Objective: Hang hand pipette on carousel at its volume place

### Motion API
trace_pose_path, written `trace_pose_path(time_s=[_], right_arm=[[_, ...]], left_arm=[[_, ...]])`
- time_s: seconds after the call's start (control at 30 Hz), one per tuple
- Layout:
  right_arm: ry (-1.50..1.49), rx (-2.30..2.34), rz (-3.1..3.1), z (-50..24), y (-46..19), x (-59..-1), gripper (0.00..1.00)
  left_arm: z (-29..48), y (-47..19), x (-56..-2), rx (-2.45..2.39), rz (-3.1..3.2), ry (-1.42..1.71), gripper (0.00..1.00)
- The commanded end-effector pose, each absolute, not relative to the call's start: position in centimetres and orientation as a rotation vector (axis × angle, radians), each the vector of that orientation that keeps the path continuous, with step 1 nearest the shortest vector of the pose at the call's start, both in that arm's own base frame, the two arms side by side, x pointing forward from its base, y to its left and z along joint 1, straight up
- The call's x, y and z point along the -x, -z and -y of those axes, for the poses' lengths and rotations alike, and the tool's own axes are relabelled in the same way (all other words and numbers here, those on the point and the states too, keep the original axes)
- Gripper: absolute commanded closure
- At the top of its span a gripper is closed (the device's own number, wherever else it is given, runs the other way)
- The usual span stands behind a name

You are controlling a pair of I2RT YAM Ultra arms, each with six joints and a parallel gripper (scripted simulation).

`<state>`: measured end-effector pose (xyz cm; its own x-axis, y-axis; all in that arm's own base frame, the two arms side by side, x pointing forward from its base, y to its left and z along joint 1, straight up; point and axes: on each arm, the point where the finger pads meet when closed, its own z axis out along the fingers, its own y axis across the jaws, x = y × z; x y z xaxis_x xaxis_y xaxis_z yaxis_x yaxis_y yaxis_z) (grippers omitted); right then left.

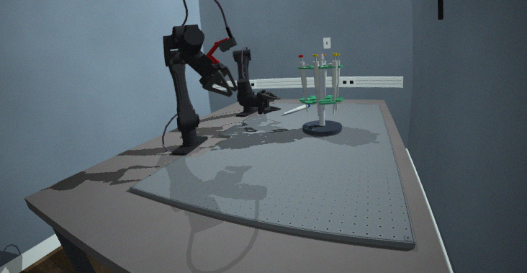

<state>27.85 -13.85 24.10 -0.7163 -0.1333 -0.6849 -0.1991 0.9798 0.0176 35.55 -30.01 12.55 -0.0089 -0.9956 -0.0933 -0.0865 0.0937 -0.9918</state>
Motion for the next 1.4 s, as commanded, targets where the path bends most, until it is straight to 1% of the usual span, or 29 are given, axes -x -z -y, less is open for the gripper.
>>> trace_pose_path(time_s=[0.0,0.3,0.4,0.73,1.37], right_arm=[[-0.091,0.246,-2.339,14.2,-25.3,-28.3,0.0],[-0.091,0.246,-2.339,14.2,-25.3,-28.3,0.0],[-0.091,0.246,-2.339,14.2,-25.3,-28.3,0.0],[-0.091,0.246,-2.339,14.2,-25.3,-28.3,0.0],[-0.091,0.246,-2.339,14.2,-25.3,-28.3,0.0]], left_arm=[[30.3,-15.1,-36.4,1.241,-1.144,1.184,0.51],[30.0,-15.1,-36.2,1.238,-1.158,1.181,0.51],[30.2,-15.2,-37.5,1.238,-1.148,1.188,0.51],[30.0,-14.8,-39.7,1.231,-1.168,1.166,0.51],[29.9,-15.1,-39.2,1.237,-1.158,1.181,0.51]])
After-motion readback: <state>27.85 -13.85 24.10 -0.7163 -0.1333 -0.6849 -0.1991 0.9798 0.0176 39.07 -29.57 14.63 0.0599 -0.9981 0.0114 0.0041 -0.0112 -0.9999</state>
